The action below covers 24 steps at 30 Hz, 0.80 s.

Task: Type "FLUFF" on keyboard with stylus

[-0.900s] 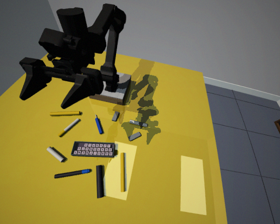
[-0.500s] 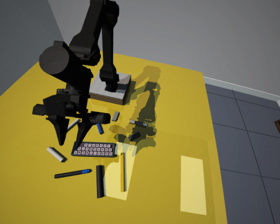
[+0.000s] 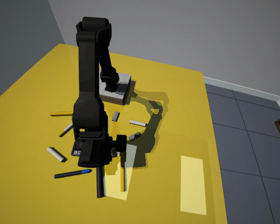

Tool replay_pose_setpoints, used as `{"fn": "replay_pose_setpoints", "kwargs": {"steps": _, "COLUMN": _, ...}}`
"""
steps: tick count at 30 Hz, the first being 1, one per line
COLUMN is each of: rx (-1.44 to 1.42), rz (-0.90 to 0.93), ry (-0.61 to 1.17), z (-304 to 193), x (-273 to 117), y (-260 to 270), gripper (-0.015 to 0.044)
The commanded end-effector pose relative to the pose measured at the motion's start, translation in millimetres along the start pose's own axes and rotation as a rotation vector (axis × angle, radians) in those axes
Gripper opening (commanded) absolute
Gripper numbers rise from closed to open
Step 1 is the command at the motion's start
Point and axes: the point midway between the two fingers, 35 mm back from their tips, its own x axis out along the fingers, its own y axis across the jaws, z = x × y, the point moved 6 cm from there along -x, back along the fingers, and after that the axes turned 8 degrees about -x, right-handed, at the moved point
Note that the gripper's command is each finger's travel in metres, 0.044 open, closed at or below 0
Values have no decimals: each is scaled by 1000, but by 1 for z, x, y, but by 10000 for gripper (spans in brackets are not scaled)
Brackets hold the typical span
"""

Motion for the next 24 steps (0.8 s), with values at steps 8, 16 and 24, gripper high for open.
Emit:
{"fn": "replay_pose_setpoints", "kwargs": {"steps": 8, "rx": -1, "rz": 0, "ry": 79, "z": -1, "x": 10, "y": 3, "gripper": 0}}
{"fn": "replay_pose_setpoints", "kwargs": {"steps": 16, "rx": -2, "rz": -4, "ry": 80, "z": -9, "x": 9, "y": -57, "gripper": 0}}
{"fn": "replay_pose_setpoints", "kwargs": {"steps": 24, "rx": -2, "rz": -4, "ry": 80, "z": -9, "x": 9, "y": -57, "gripper": 0}}
